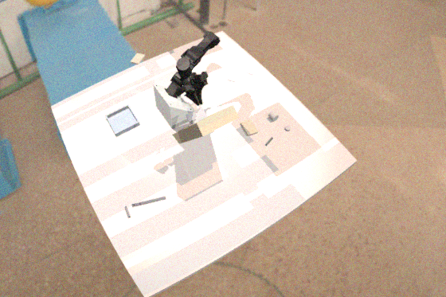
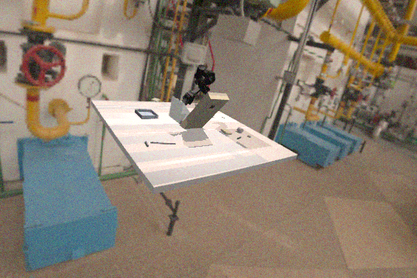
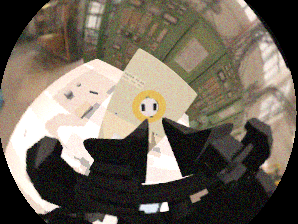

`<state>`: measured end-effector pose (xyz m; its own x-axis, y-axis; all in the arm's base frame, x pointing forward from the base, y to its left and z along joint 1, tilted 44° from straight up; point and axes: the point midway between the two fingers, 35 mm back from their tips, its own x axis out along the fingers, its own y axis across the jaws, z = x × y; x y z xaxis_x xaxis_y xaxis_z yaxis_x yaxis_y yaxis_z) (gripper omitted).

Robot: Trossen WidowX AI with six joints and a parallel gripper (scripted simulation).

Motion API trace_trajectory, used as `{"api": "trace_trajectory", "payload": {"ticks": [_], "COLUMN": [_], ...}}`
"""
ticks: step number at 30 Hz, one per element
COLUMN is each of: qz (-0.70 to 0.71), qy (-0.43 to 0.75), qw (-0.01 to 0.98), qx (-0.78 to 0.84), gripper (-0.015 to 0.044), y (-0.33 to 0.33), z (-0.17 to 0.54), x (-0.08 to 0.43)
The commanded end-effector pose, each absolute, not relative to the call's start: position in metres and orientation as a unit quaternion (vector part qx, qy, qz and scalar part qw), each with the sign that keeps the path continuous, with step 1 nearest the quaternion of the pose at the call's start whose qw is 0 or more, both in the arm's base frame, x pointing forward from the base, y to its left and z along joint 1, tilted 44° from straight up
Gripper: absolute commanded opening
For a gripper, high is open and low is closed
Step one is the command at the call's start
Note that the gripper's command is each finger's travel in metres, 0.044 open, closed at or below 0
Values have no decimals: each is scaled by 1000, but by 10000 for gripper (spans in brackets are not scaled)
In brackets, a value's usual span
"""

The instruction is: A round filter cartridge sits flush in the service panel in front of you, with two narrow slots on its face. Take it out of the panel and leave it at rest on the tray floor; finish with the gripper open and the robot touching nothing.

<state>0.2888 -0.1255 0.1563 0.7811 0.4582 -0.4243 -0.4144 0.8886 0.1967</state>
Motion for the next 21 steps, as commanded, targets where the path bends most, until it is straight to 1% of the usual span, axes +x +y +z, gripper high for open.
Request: {"api": "trace_trajectory", "payload": {"ticks": [1,21], "qz": [235,236], "qy": [232,235], "qw": [942,941], "qx": [55,53], "gripper": [105,105], "y": [-122,-111], "z": [158,145], "x": [289,311]}}
